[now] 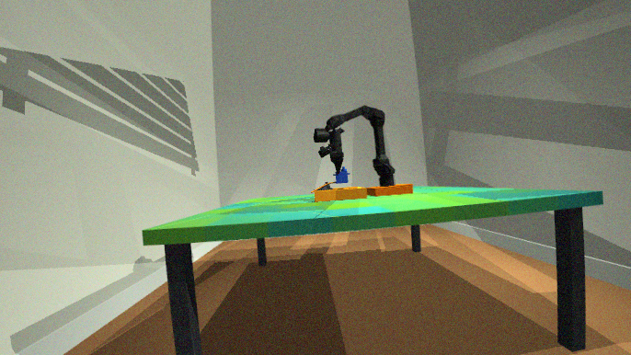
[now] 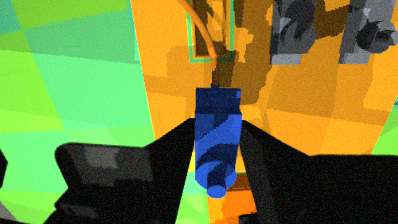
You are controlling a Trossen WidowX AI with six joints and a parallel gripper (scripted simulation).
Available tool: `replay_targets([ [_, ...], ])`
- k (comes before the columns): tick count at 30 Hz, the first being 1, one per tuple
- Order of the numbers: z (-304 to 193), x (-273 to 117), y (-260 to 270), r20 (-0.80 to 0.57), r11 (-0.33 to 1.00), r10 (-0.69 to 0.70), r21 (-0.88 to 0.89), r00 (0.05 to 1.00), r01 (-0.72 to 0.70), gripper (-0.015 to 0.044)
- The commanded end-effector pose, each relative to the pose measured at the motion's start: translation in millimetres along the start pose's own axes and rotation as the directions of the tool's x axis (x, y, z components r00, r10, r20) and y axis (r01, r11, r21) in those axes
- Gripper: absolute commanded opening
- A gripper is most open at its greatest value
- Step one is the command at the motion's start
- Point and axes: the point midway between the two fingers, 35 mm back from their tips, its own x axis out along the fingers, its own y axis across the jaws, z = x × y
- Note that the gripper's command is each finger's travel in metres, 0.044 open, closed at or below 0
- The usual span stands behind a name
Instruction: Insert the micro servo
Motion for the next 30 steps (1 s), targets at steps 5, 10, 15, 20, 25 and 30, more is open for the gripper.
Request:
replay_targets([
  [5,33,-2,3,0.008,1.0,0.006,-0.003,1.0,-0.006,0.0],
  [10,52,-2,4,0.009,1.0,0.006,-0.003,1.0,-0.006,0.0],
  [15,70,-2,6,0.011,1.0,0.006,-0.003,1.0,-0.006,0.0],
  [20,81,-3,6,0.012,0.998,0.006,-0.07,1.0,-0.005,0.0],
  [25,82,-1,6,0.012,0.997,0.006,-0.075,1.0,-0.005,0.0],
  [30,82,5,7,0.012,0.997,0.006,-0.075,1.0,-0.005,0.0],
])
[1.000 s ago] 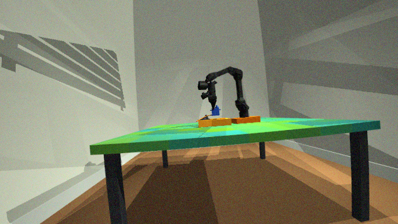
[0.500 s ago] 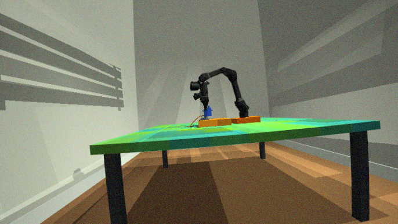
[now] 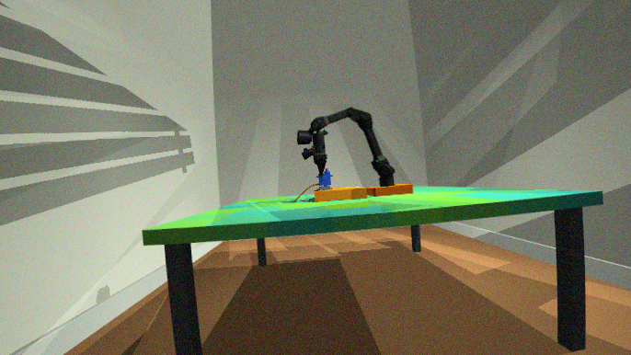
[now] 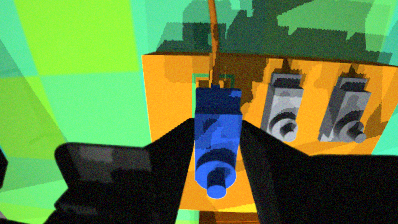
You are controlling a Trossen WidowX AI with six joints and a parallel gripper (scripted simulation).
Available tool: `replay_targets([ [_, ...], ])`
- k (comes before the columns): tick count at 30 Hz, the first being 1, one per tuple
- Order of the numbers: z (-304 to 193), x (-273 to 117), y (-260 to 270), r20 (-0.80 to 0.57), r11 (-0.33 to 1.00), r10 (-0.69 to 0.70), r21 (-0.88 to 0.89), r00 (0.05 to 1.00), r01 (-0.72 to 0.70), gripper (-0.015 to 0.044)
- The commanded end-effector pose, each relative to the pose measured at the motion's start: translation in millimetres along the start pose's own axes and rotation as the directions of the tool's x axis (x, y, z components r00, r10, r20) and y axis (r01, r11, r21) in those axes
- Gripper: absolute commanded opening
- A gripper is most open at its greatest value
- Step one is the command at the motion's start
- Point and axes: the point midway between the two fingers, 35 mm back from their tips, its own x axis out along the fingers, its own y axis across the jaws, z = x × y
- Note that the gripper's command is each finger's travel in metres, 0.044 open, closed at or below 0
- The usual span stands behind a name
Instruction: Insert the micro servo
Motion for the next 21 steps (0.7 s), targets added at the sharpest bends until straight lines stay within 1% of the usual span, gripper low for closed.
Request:
replay_targets([
  [1,0,6,0,-0.002,1.0,0.003,-0.005,1.0,-0.003,0.0],
  [8,0,16,0,-0.002,1.0,0.003,-0.005,1.0,-0.003,0.0],
  [21,0,18,0,-0.002,1.0,0.003,-0.005,1.0,-0.003,0.0],
])
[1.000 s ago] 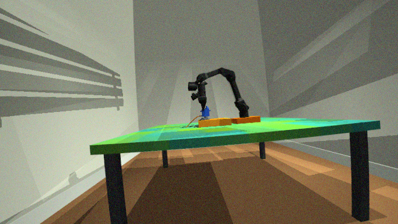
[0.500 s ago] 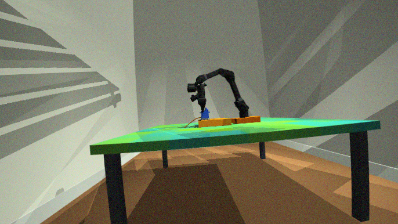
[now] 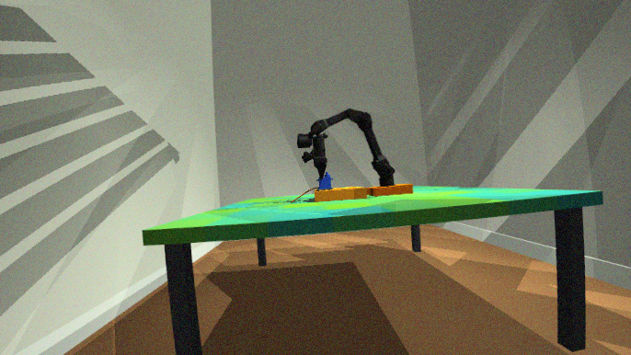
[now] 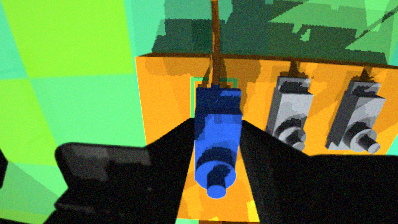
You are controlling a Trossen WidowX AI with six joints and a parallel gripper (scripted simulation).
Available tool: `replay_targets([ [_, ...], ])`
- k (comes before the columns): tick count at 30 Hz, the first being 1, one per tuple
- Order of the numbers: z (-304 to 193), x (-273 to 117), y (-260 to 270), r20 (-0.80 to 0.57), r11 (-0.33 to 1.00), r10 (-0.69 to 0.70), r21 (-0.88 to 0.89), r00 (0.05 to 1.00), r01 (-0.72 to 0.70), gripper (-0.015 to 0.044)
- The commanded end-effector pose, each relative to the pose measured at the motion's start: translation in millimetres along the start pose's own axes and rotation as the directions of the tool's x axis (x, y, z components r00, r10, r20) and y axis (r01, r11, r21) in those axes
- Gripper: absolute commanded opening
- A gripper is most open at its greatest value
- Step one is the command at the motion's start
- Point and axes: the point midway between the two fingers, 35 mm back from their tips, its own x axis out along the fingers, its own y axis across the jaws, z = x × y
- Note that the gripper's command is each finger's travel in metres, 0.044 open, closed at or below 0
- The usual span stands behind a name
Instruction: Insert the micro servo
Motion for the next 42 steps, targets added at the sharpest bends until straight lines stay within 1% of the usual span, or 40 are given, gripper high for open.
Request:
replay_targets([
  [1,0,2,1,0.0,1.0,0.004,-0.004,1.0,-0.004,0.0],
  [42,0,43,1,0.0,1.0,0.003,-0.004,1.0,-0.003,0.0],
])
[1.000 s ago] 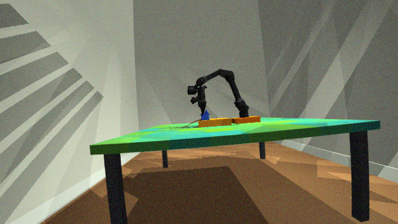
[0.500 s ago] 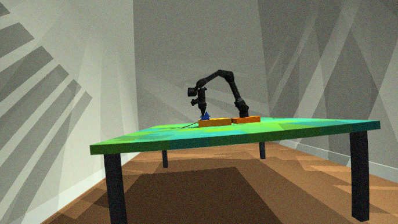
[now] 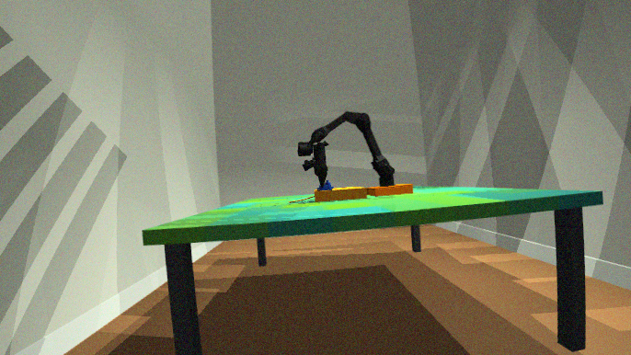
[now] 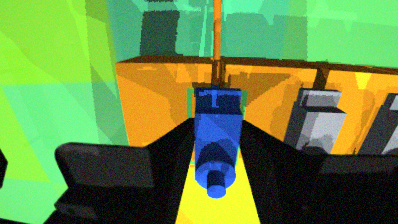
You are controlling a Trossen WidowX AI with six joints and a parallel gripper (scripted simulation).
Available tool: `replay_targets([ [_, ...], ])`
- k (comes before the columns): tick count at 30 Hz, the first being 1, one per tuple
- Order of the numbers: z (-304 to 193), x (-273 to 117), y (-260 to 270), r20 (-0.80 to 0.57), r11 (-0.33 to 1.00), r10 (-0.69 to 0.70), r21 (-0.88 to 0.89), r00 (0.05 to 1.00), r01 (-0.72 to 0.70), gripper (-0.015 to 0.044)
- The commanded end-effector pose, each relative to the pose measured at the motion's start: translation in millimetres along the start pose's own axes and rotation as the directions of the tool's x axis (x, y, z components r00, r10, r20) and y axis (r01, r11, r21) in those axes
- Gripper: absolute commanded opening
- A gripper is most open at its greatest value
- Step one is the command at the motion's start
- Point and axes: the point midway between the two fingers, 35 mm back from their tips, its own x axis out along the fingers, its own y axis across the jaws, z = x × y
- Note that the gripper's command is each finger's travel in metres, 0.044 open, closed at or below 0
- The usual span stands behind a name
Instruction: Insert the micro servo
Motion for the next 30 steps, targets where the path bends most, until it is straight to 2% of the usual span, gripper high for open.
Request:
replay_targets([
  [1,0,4,0,0.0,1.0,0.0,-0.004,1.0,0.0,0.0],
  [8,0,11,0,0.0,1.0,0.0,-0.004,1.0,0.0,0.0],
  [15,0,9,0,0.0,1.0,0.0,-0.004,1.0,0.0,0.0184],
  [18,0,1,0,0.0,1.0,0.0,-0.004,1.0,0.0,0.0188],
  [21,-1,-23,0,0.0,1.0,0.0,-0.004,1.0,0.0,0.0188],
  [25,-1,-26,0,0.0,1.0,0.0,-0.004,1.0,0.0,0.0188],
  [30,-26,-44,3,0.005,1.0,0.002,-0.002,1.0,-0.002,0.0319],
])
